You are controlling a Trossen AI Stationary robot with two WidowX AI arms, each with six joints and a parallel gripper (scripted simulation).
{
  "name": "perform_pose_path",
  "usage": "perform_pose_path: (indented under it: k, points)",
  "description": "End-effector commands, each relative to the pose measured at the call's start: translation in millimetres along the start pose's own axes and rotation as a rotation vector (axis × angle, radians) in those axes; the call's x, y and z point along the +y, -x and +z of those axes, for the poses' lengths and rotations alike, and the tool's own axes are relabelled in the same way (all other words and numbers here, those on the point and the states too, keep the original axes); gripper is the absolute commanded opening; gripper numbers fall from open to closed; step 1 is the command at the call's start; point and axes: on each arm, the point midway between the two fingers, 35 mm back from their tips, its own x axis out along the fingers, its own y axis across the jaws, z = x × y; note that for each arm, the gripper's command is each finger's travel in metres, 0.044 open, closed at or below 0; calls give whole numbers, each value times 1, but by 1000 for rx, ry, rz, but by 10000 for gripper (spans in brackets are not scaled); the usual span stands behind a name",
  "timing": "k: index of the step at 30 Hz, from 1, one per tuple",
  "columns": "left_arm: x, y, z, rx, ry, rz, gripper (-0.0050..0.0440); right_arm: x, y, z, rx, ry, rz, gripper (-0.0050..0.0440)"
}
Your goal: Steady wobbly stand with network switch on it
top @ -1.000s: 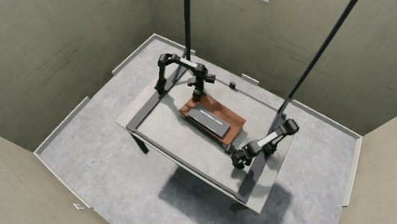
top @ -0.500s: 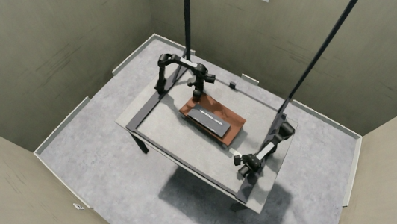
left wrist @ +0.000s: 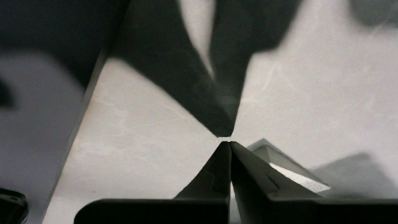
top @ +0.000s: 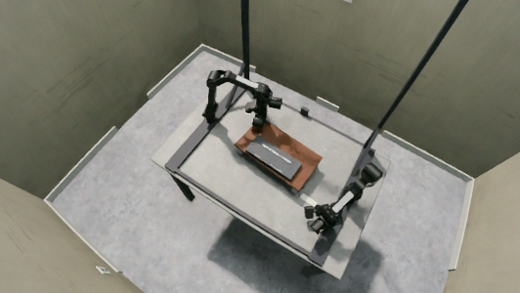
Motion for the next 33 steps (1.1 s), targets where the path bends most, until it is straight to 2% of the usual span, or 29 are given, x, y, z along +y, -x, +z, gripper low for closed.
perform_pose_path:
  k: [1,33]
  points:
    - [-5,6,2,-8,-5,-14,-50,5,-5,0,-10,-8,9,-50]
    - [-15,1,-9,-6,-5,-15,-50,5,-5,0,-10,-8,9,-50]
